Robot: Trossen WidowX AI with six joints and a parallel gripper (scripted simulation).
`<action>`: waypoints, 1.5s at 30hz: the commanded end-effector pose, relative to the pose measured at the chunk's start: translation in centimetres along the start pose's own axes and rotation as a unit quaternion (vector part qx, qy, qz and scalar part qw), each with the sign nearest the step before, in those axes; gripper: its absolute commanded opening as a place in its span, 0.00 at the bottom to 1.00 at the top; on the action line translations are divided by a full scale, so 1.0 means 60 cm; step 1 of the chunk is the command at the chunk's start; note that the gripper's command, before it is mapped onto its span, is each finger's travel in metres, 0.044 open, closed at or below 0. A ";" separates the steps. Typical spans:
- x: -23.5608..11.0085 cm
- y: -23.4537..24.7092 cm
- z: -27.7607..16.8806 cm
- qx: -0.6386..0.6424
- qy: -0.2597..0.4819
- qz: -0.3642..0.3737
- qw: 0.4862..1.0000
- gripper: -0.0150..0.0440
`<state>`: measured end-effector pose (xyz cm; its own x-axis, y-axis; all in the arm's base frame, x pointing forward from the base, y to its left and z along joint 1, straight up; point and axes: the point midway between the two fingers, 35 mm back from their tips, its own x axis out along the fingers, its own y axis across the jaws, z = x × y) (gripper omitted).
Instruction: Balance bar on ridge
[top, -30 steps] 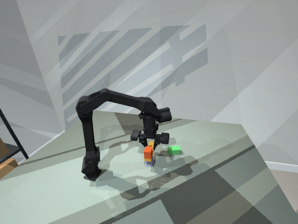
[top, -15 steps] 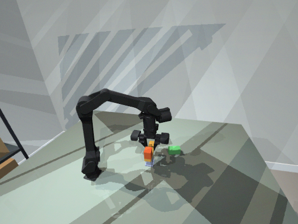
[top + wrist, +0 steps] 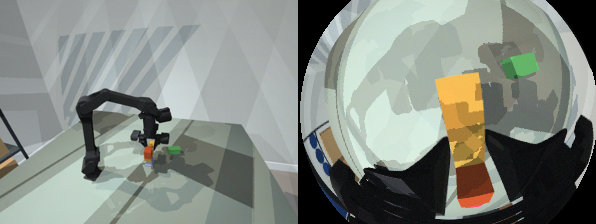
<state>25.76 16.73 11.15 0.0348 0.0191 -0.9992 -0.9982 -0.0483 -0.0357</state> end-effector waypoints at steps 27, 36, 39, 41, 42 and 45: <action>-0.045 -0.006 0.003 0.000 0.000 0.000 1.000 1.00; -0.167 -0.001 0.000 0.000 0.000 0.000 1.000 1.00; -0.167 -0.001 0.000 0.000 0.000 0.000 1.000 1.00; -0.167 -0.001 0.000 0.000 0.000 0.000 1.000 1.00; -0.167 -0.001 0.000 0.000 0.000 0.000 1.000 1.00; -0.167 -0.001 0.000 0.000 0.000 0.000 1.000 1.00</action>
<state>25.46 16.53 21.09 0.0369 0.0204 -0.9991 -0.9981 -0.0482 -0.0379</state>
